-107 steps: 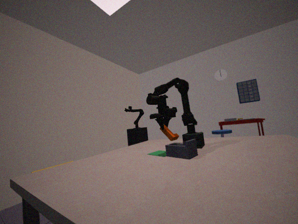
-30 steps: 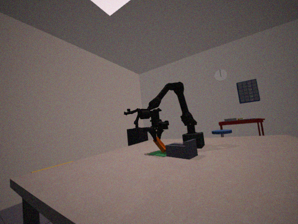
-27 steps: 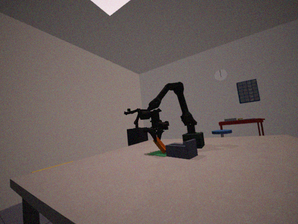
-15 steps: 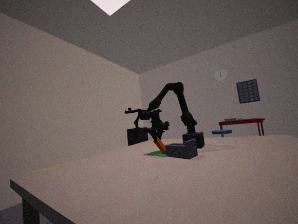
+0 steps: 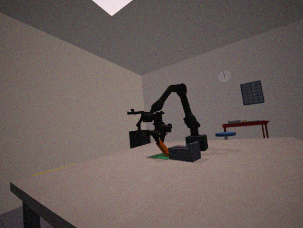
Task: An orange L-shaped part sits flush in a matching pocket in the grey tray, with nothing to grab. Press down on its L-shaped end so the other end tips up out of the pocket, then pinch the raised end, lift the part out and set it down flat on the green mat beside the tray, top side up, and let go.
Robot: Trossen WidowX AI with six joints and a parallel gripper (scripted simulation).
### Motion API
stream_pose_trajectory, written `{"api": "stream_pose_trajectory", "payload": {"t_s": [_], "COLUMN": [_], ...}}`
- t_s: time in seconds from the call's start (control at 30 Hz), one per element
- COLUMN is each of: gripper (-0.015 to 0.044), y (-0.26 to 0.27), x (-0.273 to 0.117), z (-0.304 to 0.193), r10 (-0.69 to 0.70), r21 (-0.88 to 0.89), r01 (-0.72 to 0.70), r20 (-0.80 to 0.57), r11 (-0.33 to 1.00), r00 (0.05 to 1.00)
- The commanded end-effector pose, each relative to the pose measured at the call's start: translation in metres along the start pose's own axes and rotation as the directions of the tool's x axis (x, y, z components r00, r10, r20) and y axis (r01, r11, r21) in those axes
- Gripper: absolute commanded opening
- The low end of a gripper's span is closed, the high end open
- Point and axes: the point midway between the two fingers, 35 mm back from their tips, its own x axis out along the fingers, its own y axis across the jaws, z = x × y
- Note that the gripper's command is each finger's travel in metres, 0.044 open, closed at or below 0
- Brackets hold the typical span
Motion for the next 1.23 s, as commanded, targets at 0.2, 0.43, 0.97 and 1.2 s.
{"api": "stream_pose_trajectory", "payload": {"t_s": [0.2,0.43,0.97,1.2], "gripper": [0.0394,0.0400,0.0400,0.0400], "y": [-0.004,0.000,-0.003,-0.003], "x": [-0.049,-0.090,-0.084,-0.084], "z": [-0.002,0.000,-0.001,-0.001], "r10": [0.000,0.001,-0.013,-0.013], "r21": [-0.003,-0.006,0.000,0.000], "r01": [0.000,-0.001,0.013,0.013], "r20": [-0.002,-0.002,-0.005,-0.005], "r11": [1.000,1.000,1.000,1.000], "r00": [1.000,1.000,1.000,1.000]}}
